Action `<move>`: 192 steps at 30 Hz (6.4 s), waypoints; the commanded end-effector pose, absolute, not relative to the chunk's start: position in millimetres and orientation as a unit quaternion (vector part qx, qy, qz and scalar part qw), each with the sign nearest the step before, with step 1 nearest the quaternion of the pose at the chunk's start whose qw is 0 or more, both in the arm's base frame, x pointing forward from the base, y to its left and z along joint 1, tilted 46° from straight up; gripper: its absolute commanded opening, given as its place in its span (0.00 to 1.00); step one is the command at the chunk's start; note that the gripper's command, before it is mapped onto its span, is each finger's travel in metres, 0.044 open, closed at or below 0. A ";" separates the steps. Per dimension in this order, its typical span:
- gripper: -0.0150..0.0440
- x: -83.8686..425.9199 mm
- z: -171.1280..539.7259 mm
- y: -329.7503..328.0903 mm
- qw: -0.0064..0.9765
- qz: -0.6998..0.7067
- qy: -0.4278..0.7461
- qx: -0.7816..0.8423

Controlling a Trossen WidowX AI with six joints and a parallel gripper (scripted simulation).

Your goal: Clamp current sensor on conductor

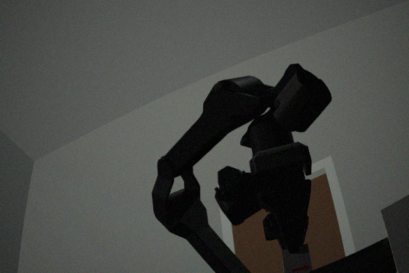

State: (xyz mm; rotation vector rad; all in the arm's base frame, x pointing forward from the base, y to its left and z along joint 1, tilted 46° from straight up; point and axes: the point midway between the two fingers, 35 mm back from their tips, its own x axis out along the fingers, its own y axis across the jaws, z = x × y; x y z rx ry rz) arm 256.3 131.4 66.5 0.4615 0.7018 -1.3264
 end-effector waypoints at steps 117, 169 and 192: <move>1.00 274.9 3.8 74.2 0.662 -0.642 0.216 0.322; 0.47 277.2 -15.1 54.7 0.660 -0.643 0.216 0.323; 0.25 277.2 -15.1 54.7 0.660 -0.643 0.216 0.323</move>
